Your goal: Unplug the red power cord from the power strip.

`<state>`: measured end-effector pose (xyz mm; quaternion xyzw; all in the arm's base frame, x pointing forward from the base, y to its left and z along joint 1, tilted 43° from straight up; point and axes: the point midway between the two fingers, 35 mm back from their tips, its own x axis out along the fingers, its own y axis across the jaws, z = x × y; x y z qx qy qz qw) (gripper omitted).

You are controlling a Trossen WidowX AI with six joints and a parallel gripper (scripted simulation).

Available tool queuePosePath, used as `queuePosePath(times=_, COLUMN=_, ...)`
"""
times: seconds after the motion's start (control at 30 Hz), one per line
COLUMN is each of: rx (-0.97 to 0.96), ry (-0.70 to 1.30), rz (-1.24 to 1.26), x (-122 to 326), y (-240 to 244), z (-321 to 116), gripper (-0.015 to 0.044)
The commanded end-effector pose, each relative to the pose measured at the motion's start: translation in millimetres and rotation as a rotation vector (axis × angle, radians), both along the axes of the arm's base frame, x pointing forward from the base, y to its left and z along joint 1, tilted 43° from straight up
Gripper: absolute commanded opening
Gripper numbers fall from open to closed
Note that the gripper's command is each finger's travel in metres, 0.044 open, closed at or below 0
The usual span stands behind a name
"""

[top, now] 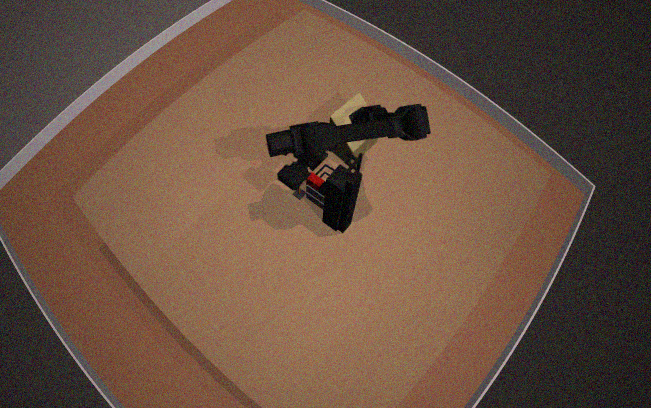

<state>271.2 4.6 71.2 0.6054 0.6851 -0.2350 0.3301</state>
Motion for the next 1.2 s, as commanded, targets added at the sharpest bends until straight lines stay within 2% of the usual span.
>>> queuePosePath(times=0.0, rx=0.004, ry=0.005, rz=-0.005, x=-1.8, y=4.8, z=4.2, gripper=0.0160)
queuePosePath(times=0.63, rx=0.006, ry=0.005, rz=-0.005, x=-4.5, y=19.6, z=1.5, gripper=0.0160)
queuePosePath(times=0.77, rx=0.002, ry=0.000, rz=0.001, x=-3.6, y=17.5, z=3.2, gripper=0.0055)
queuePosePath(times=1.03, rx=0.002, ry=0.000, rz=0.001, x=-3.6, y=17.5, z=3.2, gripper=0.0002)
queuePosePath(times=1.17, rx=0.001, ry=0.000, rz=0.000, x=-2.9, y=15.6, z=1.6, gripper=0.0000)
